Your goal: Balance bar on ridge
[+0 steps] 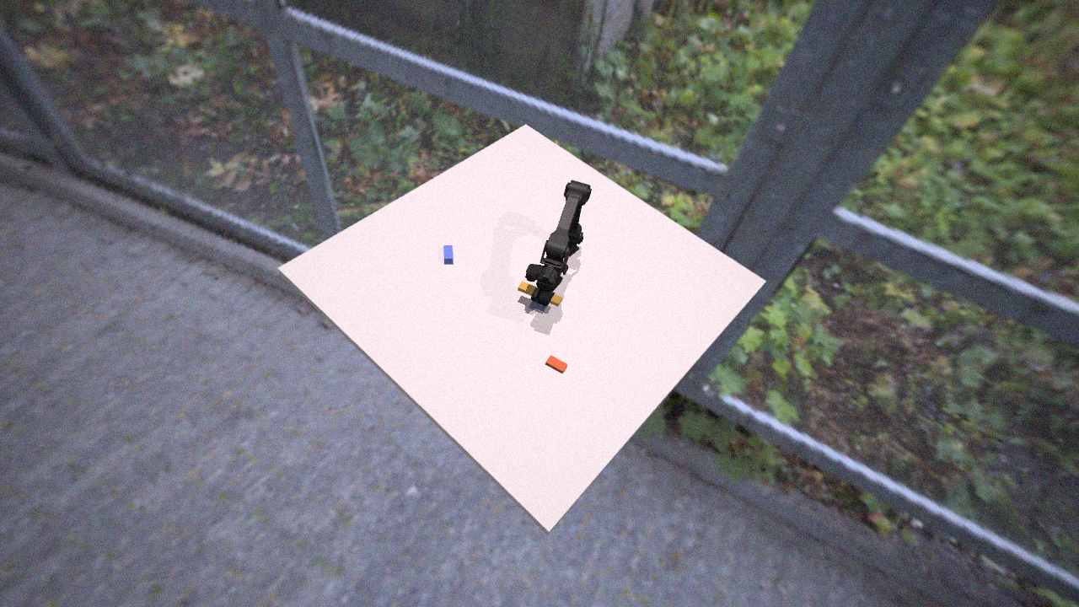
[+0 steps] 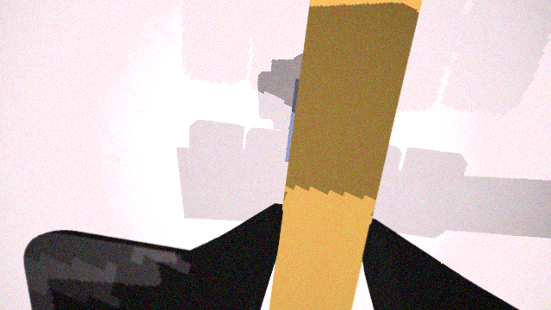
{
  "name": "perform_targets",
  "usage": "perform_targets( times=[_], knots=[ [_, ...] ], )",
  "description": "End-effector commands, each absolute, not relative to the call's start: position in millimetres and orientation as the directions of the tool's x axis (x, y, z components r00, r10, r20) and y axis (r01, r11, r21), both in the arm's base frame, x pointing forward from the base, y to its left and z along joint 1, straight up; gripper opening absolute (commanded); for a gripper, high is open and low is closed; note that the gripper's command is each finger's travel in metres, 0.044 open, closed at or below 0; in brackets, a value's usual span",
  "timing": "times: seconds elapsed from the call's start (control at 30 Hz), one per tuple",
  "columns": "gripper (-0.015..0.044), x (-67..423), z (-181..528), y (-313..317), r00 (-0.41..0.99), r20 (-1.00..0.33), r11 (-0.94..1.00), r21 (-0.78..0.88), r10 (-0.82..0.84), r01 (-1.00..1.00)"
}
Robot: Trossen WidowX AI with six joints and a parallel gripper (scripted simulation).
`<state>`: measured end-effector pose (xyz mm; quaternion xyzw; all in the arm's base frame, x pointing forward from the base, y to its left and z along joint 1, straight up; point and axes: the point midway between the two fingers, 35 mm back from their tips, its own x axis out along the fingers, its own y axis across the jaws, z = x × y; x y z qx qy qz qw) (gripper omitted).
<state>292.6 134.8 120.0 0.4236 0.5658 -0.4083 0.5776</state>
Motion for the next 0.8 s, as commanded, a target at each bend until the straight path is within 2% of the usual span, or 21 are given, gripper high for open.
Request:
perform_targets(
  times=[0.0,0.77],
  knots=[
    [0.0000,292.6,118.9,135.4,0.024,-1.000,0.306,0.027,0.011,0.952],
    [0.0000,292.7,117.0,135.4,0.024,-1.000,0.306,0.027,0.011,0.952]
  ],
)
